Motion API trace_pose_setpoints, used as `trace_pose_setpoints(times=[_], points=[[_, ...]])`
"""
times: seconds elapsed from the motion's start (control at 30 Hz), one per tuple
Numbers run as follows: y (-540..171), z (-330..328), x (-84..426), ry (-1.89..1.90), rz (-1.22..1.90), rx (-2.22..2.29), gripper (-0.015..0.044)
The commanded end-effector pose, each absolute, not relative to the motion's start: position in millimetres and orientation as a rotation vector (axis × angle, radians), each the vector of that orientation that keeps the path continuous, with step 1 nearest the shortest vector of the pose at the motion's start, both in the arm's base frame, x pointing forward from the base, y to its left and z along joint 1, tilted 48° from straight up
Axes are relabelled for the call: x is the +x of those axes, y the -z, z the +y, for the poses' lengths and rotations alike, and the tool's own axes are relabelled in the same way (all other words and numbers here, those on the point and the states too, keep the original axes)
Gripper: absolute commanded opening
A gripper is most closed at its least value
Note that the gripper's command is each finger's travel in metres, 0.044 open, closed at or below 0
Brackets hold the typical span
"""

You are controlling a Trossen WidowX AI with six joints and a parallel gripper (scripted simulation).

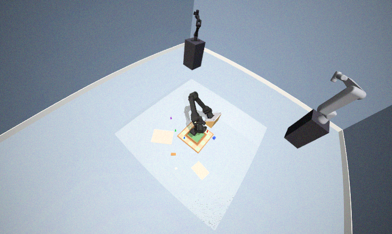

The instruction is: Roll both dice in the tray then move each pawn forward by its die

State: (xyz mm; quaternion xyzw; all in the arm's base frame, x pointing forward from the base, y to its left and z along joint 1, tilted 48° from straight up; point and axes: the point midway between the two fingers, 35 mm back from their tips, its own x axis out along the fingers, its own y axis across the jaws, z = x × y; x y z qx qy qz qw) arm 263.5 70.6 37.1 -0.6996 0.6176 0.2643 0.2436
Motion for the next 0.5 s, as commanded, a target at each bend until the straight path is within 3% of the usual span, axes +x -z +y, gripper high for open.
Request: trace_pose_setpoints(times=[0.0,0.47], points=[[-33,75,265,-0.748,1.679,-1.919,0.0],[-23,64,255,-1.108,1.527,-1.536,0.0]])
